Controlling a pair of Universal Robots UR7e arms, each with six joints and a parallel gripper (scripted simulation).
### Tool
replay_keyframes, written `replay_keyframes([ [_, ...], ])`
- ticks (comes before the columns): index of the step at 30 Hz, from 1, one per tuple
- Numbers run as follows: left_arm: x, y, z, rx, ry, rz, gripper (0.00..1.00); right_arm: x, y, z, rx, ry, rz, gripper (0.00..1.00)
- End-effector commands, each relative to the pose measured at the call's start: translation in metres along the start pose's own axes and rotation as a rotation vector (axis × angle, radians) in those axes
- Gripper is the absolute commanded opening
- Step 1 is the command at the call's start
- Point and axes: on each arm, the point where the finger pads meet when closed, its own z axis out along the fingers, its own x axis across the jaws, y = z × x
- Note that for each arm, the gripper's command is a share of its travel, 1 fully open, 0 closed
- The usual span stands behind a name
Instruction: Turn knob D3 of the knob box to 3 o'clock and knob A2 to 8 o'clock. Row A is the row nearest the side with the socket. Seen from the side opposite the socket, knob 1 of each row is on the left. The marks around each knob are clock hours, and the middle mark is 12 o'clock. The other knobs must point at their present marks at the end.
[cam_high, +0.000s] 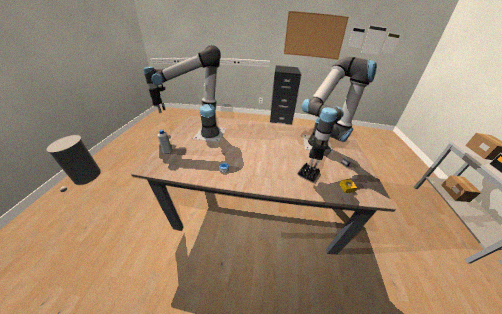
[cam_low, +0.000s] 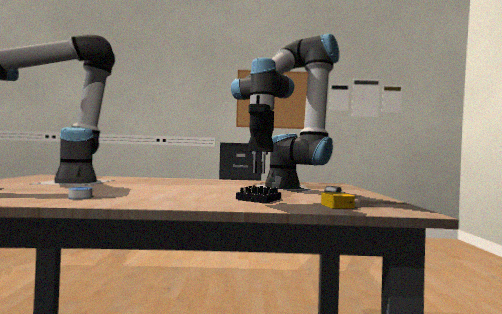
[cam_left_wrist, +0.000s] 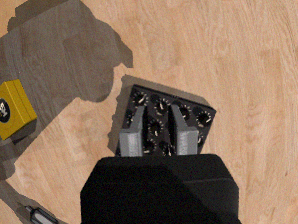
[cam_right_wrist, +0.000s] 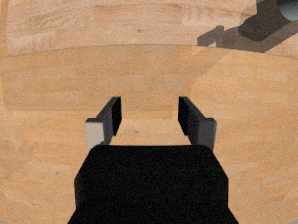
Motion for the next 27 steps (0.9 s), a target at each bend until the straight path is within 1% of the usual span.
replay_keyframes([
  [1,0.0021,0.001,-0.0009,0.0,0.003,0.099,0.46,0.0001,0.0003,-0.0005,-0.002,0.0,0.0,1.0],
  [15,0.005,0.004,-0.0016,0.0,0.003,0.246,0.46,0.0001,0.0003,-0.0005,-0.002,0.0,0.0,1.0],
  [27,0.0057,0.0047,-0.0018,0.0,0.003,0.278,0.46,0.0001,0.0003,-0.0005,-0.002,0.0,0.0,1.0],
])
